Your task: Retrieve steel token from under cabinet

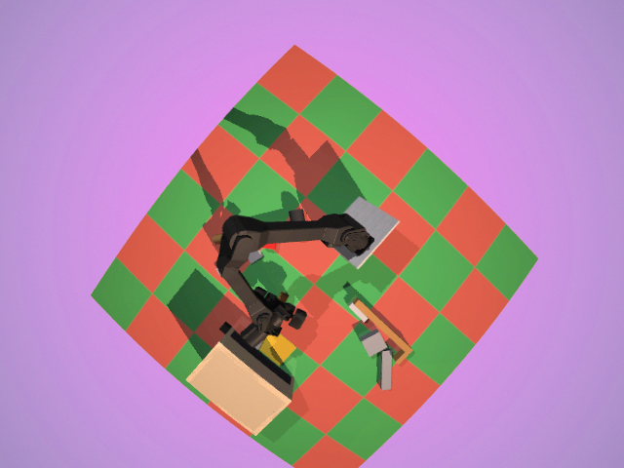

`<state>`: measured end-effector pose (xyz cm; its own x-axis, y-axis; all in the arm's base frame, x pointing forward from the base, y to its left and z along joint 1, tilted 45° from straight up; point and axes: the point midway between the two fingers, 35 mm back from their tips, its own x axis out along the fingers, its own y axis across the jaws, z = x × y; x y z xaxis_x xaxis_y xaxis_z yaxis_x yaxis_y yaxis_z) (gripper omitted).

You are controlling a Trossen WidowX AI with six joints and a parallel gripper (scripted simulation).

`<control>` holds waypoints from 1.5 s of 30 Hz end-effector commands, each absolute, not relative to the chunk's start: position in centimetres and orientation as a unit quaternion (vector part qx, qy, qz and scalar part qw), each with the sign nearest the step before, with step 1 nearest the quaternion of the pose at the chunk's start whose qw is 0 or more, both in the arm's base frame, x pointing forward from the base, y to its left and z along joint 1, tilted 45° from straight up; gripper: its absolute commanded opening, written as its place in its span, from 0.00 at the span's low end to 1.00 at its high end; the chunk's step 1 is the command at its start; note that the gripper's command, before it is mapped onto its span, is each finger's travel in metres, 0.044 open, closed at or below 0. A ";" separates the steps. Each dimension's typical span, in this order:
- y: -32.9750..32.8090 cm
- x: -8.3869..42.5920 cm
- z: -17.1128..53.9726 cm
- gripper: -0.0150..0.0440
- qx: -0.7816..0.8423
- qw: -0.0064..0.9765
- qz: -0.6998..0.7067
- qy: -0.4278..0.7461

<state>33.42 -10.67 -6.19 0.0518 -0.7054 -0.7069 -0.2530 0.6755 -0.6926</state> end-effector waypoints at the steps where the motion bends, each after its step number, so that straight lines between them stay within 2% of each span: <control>1: -10.8 32.6 -6.2 0.25 -0.362 0.626 -0.177 0.668; 45: -12.3 28.1 -5.2 0.25 -0.362 0.625 -0.177 0.669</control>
